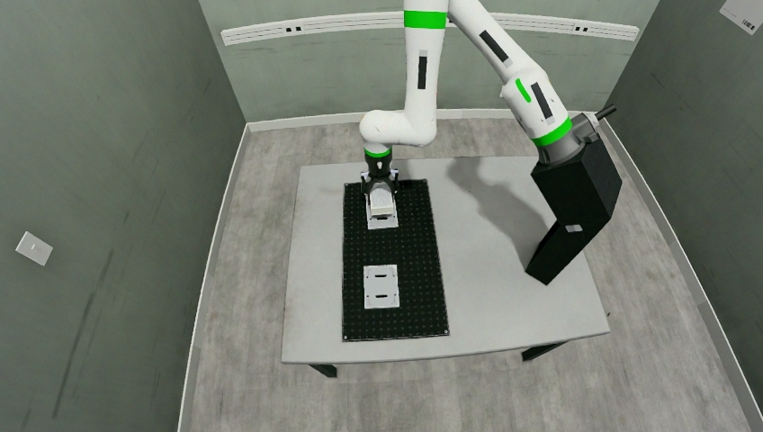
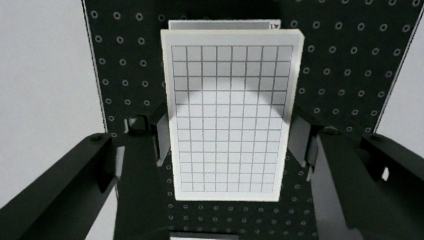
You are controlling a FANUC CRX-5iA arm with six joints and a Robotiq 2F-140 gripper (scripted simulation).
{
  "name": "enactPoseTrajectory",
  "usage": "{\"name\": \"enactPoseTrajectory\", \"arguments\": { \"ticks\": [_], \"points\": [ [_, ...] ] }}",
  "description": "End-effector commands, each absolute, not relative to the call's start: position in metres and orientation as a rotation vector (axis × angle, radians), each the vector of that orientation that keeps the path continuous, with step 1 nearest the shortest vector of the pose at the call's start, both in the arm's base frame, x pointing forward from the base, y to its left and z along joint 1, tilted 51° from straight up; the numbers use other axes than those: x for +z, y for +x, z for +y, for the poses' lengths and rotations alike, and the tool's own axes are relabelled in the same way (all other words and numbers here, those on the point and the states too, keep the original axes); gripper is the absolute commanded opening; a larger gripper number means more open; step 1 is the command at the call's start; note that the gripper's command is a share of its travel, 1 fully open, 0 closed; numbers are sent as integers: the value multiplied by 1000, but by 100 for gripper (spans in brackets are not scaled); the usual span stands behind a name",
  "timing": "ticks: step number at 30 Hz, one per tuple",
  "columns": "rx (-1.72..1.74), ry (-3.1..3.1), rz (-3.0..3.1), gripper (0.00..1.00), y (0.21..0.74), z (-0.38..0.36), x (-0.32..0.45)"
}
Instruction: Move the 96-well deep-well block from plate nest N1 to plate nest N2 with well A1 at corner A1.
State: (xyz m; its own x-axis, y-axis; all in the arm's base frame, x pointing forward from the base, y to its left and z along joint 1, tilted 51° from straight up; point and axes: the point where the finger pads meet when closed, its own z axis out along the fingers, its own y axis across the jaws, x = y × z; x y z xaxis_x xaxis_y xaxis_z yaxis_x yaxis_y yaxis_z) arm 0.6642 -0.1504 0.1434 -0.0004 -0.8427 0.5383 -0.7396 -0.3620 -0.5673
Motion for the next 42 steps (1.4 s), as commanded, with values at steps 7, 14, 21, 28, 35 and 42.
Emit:
{"name": "enactPoseTrajectory", "arguments": {
  "ticks": [7, 14, 21, 28, 35, 42],
  "points": [
    [-1303, -2131, 1699, 10, 675, -156, 135],
    [-1303, -2131, 1699, 10, 680, -160, 129],
    [-1303, -2131, 1699, 10, 688, -164, 122],
    [-1303, -2131, 1699, 10, 696, -169, 115],
    [-1303, -2131, 1699, 10, 700, -171, 111],
    [-1303, -2131, 1699, 10, 700, -171, 111]
  ]
}}
